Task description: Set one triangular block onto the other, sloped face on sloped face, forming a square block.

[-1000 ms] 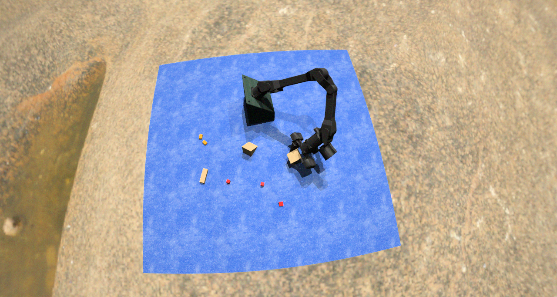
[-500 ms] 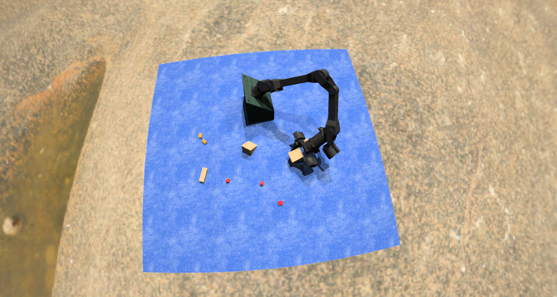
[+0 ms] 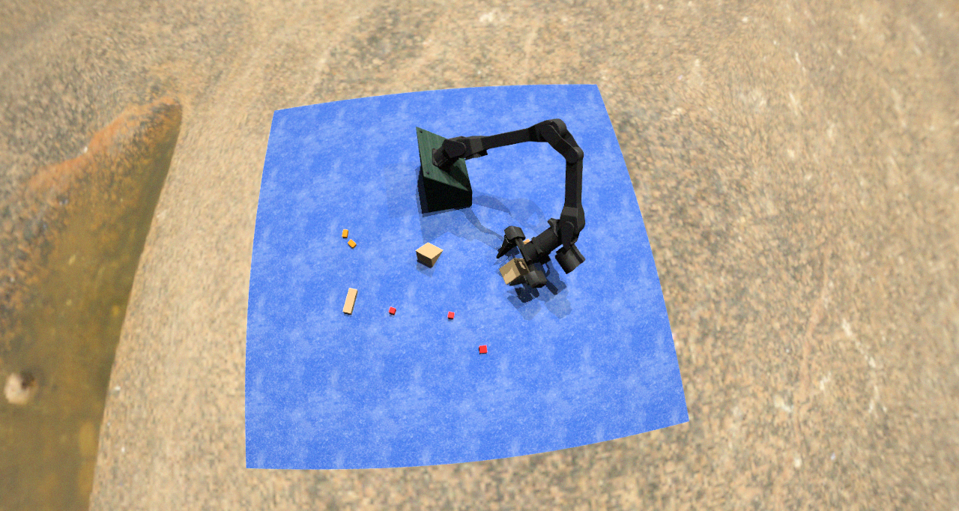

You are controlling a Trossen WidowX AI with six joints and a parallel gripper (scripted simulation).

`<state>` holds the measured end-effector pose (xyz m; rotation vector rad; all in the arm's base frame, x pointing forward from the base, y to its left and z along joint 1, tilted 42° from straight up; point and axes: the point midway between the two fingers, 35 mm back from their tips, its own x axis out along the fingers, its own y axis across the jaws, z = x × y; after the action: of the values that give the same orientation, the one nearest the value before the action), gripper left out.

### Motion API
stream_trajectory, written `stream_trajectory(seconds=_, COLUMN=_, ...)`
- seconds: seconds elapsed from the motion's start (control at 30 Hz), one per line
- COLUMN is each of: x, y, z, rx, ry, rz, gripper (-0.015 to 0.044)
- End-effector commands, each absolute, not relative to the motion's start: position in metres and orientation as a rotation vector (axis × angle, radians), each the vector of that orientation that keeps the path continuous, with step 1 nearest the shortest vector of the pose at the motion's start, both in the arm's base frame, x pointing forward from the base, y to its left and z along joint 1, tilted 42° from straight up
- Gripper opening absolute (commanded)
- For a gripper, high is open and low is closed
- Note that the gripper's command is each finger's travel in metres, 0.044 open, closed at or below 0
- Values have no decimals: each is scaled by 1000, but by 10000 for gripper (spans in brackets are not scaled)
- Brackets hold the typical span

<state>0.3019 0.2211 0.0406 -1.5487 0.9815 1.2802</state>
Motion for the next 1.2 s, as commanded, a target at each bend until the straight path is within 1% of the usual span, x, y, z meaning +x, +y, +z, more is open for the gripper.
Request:
stream_trajectory(seconds=0.0, x=301, y=221, z=41, rx=-1550, ry=976, rz=1286, gripper=440)
stream_trajectory(seconds=0.1, x=306, y=208, z=57, rx=-1550, ry=978, rz=1284, gripper=440)
stream_trajectory(seconds=0.27, x=311, y=156, z=112, rx=-1553, ry=983, rz=1277, gripper=440)
stream_trajectory(seconds=0.43, x=313, y=154, z=112, rx=-1546, ry=988, rz=1267, gripper=440)
stream_trajectory(seconds=0.5, x=313, y=164, z=116, rx=-1536, ry=983, rz=1257, gripper=440)
stream_trajectory(seconds=0.67, x=284, y=244, z=141, rx=-1513, ry=954, rz=1279, gripper=440)
stream_trajectory(seconds=0.73, x=272, y=265, z=148, rx=-1506, ry=948, rz=1285, gripper=440)
stream_trajectory(seconds=1.03, x=271, y=267, z=147, rx=-1506, ry=947, rz=1286, gripper=440)
stream_trajectory(seconds=1.17, x=278, y=270, z=117, rx=-1506, ry=948, rz=1286, gripper=440)
